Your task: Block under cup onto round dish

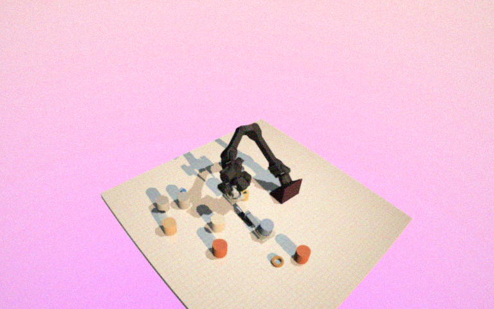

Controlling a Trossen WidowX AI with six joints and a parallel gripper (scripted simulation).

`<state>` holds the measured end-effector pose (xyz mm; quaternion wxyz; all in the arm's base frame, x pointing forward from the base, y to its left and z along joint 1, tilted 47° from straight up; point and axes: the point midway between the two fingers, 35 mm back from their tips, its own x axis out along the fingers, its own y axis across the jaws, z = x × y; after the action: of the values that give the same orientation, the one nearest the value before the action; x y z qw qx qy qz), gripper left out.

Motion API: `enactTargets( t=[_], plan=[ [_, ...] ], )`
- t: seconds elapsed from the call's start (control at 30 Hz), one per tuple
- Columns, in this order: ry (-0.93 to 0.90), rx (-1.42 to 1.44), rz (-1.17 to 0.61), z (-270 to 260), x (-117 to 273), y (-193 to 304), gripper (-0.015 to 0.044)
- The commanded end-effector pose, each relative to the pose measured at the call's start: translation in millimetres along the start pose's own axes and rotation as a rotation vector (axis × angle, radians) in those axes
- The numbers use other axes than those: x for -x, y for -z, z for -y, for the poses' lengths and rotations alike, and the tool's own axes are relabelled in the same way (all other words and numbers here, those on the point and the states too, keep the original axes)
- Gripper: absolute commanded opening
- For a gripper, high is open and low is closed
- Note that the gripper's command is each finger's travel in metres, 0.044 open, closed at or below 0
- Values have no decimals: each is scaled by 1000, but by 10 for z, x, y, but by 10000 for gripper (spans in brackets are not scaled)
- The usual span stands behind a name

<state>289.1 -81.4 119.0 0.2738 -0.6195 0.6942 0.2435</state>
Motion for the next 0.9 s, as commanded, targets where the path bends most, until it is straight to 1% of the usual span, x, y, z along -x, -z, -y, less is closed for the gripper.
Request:
enactTargets(
  t=[0.0,0.13,0.37,0.5,0.87],
  plan=[
    [-3,6,-4,-14,-44,2,260],
    [-3,6,-4,-14,-44,2,155],
    [-3,6,-4,-14,-44,2,108],
    [7,15,-1,-2,47,-1,3],
    [77,89,17,-15,747,-6,0]
  ],
)
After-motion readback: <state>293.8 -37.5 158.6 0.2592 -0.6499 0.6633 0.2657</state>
